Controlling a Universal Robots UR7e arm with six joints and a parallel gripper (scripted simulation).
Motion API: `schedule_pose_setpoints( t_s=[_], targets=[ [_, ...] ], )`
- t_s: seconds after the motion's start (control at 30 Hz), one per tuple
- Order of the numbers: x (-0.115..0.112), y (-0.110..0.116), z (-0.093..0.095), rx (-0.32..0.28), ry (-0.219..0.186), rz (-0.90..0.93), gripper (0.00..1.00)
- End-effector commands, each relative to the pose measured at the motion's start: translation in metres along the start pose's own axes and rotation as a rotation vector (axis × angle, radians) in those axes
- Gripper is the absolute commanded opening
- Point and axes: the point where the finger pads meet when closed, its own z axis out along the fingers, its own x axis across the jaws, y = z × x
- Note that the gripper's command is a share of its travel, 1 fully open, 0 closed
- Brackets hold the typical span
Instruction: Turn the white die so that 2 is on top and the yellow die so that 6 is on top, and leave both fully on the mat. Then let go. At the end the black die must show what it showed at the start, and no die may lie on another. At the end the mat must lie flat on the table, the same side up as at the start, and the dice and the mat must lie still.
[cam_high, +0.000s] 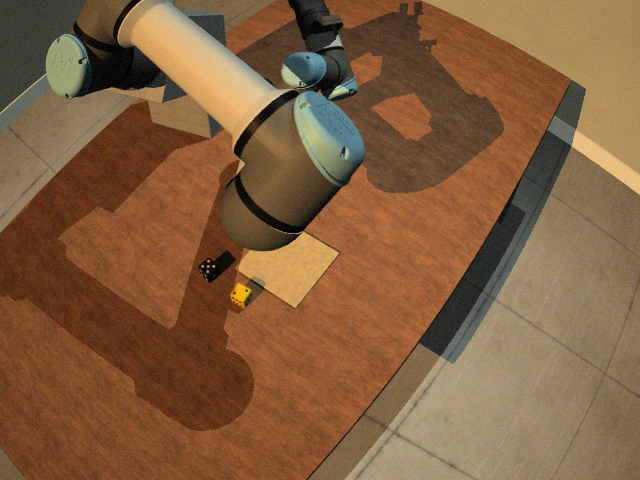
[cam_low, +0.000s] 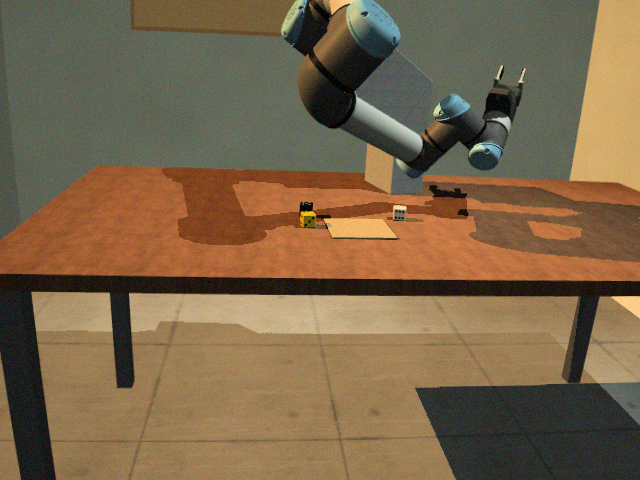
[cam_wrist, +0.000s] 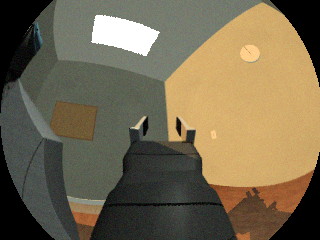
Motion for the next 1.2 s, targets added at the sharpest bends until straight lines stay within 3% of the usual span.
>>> schedule_pose_setpoints(
  t_s=[0.0,0.73,1.03,1.1,1.17],
  targets=[
    [0.0,0.0,0.0,0.0,-0.001,0.0,1.0],
    [0.0,0.0,-0.002,-0.008,0.001,-0.006,1.0],
    [0.0,0.008,-0.024,-0.11,0.023,-0.076,1.0],
    [0.0,0.008,-0.024,-0.11,0.023,-0.076,1.0],
    [0.0,0.011,-0.034,-0.154,0.032,-0.104,1.0]
  ],
)
